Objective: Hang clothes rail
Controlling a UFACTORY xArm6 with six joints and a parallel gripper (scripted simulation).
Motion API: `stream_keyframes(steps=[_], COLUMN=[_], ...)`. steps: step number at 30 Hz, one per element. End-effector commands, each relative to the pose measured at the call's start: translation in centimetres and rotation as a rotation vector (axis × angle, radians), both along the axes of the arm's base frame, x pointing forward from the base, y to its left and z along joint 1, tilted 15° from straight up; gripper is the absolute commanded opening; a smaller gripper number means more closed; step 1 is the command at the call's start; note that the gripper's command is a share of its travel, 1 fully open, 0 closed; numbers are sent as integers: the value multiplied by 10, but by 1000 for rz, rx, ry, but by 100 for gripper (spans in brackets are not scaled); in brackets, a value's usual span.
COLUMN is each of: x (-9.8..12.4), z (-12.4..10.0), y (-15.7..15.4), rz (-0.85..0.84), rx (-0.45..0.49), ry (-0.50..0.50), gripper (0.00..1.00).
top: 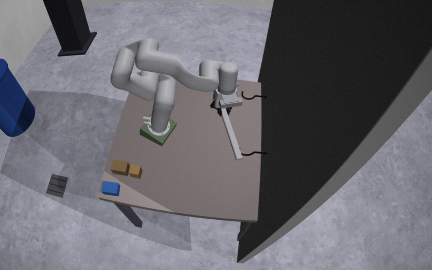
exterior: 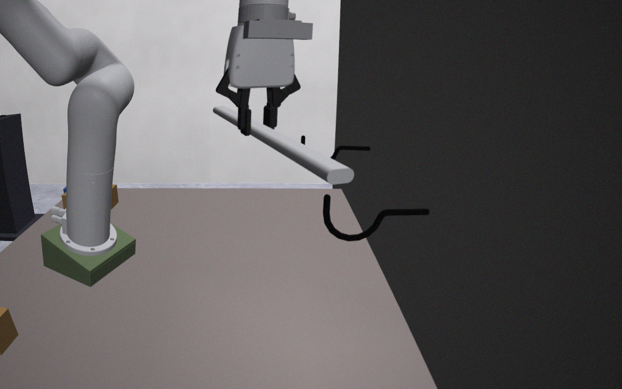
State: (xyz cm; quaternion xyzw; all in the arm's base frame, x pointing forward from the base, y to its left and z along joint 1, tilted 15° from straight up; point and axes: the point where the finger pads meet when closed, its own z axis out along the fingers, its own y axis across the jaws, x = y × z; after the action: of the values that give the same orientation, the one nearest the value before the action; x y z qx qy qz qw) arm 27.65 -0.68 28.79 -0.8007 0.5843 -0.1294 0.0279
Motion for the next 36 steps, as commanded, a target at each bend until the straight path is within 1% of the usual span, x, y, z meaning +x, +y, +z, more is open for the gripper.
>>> stream_keyframes(steps=[1,15,36], x=[0,0,0], z=[8,25,26], y=[6,22,22], rz=[0,0,-5], rx=[0,0,1], ry=[-4,-4,-5], gripper=[0,0,0])
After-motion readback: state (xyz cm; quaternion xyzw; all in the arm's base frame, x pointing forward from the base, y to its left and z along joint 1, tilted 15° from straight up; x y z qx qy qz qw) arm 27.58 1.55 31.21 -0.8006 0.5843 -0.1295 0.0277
